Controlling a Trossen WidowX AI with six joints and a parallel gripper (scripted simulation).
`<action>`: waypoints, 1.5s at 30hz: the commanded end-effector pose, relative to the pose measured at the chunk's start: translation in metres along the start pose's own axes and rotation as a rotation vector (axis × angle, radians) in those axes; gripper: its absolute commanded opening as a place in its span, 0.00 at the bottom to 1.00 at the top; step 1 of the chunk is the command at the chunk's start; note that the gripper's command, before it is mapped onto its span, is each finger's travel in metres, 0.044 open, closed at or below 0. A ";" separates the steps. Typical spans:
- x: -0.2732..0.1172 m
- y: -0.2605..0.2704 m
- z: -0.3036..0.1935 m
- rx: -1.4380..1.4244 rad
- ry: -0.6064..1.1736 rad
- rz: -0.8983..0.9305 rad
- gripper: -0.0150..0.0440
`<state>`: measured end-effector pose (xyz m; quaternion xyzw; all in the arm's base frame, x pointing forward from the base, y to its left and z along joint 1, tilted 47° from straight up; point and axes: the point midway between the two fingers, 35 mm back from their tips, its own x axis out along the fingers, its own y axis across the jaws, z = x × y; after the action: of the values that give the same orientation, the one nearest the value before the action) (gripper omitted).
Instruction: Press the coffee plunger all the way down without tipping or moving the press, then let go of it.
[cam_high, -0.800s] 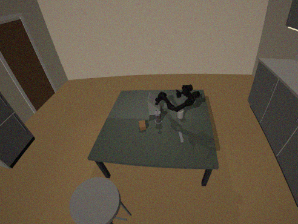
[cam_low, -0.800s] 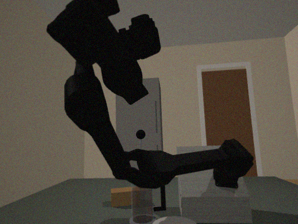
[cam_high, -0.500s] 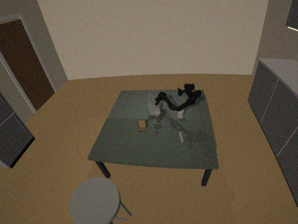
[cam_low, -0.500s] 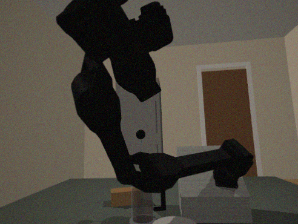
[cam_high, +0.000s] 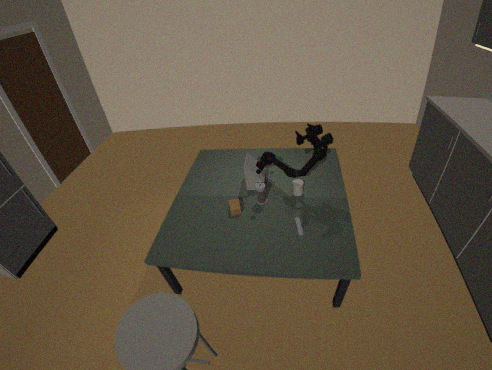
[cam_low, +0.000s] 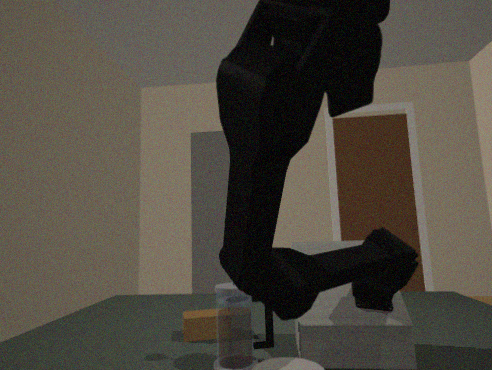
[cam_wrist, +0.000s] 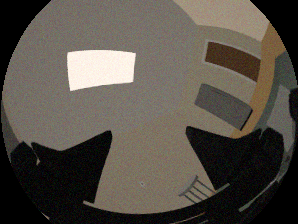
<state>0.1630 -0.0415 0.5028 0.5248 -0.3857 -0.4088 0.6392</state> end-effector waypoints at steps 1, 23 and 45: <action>0.006 -0.004 0.031 0.026 -0.034 -0.018 1.00; 0.062 -0.075 0.120 -0.083 0.214 -0.215 1.00; 0.131 -0.258 -0.003 -0.560 1.415 0.084 1.00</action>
<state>0.1480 -0.2040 0.3039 0.5060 0.1526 -0.1620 0.8333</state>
